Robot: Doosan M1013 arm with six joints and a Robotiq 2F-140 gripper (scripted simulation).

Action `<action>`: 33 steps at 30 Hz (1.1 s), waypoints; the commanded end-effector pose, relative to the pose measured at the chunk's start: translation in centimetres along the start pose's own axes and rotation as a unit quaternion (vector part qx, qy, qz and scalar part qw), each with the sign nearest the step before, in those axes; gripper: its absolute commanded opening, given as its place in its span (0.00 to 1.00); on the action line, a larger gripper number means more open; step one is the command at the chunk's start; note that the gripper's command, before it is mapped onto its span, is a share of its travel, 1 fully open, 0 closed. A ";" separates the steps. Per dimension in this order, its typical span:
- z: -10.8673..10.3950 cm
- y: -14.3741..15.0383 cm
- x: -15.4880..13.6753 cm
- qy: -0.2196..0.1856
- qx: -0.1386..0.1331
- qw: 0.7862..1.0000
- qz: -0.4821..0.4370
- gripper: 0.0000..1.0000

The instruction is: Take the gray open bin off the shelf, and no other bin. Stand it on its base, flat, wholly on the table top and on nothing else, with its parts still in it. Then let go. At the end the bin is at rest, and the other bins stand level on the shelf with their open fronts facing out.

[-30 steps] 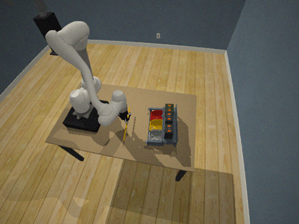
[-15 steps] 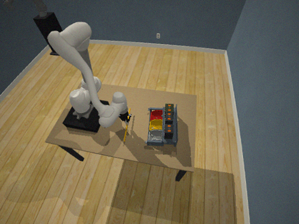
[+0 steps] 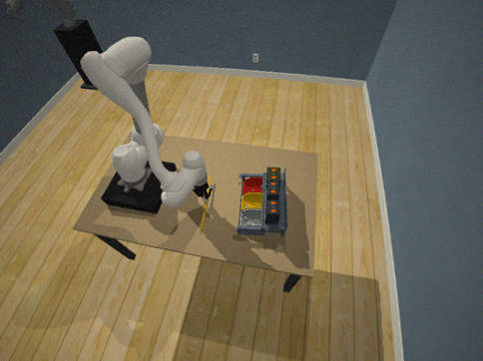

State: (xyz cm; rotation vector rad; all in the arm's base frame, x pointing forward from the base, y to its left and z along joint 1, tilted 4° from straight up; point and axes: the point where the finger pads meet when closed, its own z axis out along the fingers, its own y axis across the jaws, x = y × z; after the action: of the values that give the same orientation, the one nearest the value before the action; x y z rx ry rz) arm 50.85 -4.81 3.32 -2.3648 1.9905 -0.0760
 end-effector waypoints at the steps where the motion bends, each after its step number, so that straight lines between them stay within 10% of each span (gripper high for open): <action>1: 0.0 0.0 0.0 0.000 0.000 1.000 0.000 0.00; 33: 2.9 -0.1 0.0 0.000 0.000 1.000 0.000 0.00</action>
State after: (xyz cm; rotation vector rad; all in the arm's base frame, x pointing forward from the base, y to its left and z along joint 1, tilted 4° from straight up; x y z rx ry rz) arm 51.10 -4.78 0.43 -2.3648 1.9905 -0.0758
